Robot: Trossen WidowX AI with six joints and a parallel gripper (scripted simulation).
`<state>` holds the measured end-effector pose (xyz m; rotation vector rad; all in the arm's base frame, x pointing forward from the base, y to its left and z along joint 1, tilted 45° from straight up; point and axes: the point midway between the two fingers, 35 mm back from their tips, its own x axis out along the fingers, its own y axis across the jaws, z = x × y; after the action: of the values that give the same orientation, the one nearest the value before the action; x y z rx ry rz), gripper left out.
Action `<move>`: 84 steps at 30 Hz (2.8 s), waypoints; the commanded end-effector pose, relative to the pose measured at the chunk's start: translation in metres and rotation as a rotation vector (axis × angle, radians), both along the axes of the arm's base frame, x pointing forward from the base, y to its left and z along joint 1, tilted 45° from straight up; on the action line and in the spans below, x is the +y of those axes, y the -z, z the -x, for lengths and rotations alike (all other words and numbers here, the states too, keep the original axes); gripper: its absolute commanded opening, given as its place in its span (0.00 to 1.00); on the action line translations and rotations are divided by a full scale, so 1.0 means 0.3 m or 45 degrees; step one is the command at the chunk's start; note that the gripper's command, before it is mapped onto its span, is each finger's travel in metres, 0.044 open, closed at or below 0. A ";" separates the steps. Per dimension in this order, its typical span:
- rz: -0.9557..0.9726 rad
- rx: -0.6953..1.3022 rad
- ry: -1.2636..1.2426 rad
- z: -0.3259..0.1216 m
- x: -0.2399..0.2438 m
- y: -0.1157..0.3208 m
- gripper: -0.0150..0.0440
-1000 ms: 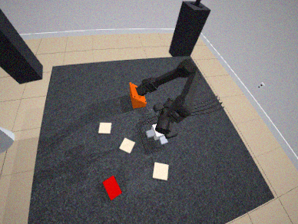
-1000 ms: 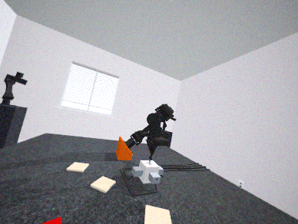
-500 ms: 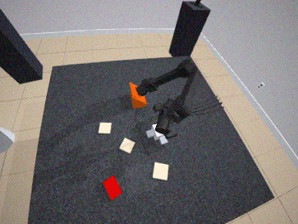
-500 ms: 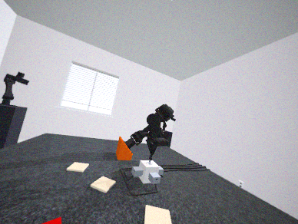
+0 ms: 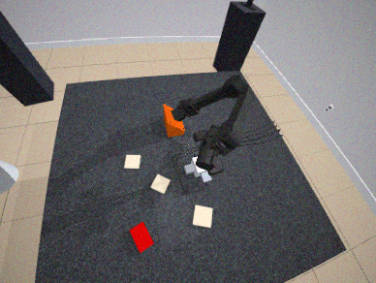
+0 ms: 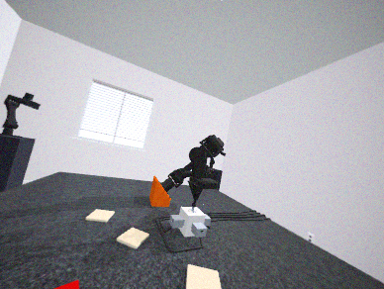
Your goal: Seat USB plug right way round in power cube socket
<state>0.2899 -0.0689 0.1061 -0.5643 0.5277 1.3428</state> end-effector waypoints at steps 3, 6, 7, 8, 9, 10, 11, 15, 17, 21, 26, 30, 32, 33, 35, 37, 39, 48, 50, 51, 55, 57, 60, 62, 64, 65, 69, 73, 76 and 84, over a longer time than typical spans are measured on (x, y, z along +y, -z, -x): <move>-0.007 -0.001 0.005 -0.002 0.004 0.001 0.25; -0.007 -0.001 0.005 -0.002 0.005 0.002 0.25; -0.007 -0.001 0.005 -0.002 0.005 0.002 0.25; -0.007 -0.001 0.005 -0.002 0.005 0.002 0.25; -0.007 -0.001 0.005 -0.002 0.005 0.003 0.25; -0.007 -0.001 0.005 -0.002 0.006 0.003 0.25; -0.007 -0.001 0.005 -0.002 0.006 0.003 0.25; -0.007 -0.001 0.005 -0.002 0.007 0.004 0.25; -0.007 -0.001 0.005 -0.002 0.008 0.005 0.25; -0.007 -0.002 0.005 -0.003 0.009 0.006 0.25; -0.007 -0.002 0.005 -0.003 0.010 0.007 0.25; -0.007 -0.002 0.005 -0.003 0.011 0.008 0.25; -0.007 -0.002 0.005 -0.003 0.012 0.009 0.25; -0.007 -0.002 0.005 -0.003 0.012 0.009 0.25; -0.007 -0.002 0.005 -0.004 0.013 0.010 0.25; -0.007 -0.002 0.005 -0.004 0.013 0.010 0.25; -0.007 -0.002 0.005 -0.004 0.014 0.011 0.25; -0.007 -0.002 0.005 -0.004 0.016 0.014 0.25; -0.007 -0.002 0.005 -0.004 0.017 0.014 0.25; -0.007 -0.002 0.005 -0.005 0.017 0.014 0.25; -0.007 -0.002 0.005 -0.005 0.018 0.016 0.25; -0.007 -0.002 0.005 -0.005 0.019 0.016 0.25; -0.007 -0.002 0.005 -0.005 0.019 0.017 0.25; -0.007 -0.002 0.005 -0.005 0.020 0.018 0.25; -0.007 -0.002 0.005 -0.005 0.021 0.018 0.25; -0.007 -0.002 0.005 -0.005 0.021 0.018 0.25; -0.007 -0.002 0.005 -0.006 0.022 0.019 0.25; -0.007 -0.002 0.005 -0.006 0.023 0.021 0.25; -0.007 -0.002 0.005 -0.006 0.024 0.021 0.25; -0.008 -0.002 0.005 -0.007 0.026 0.024 0.25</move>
<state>0.2915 -0.0620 0.0990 -0.5660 0.5259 1.3432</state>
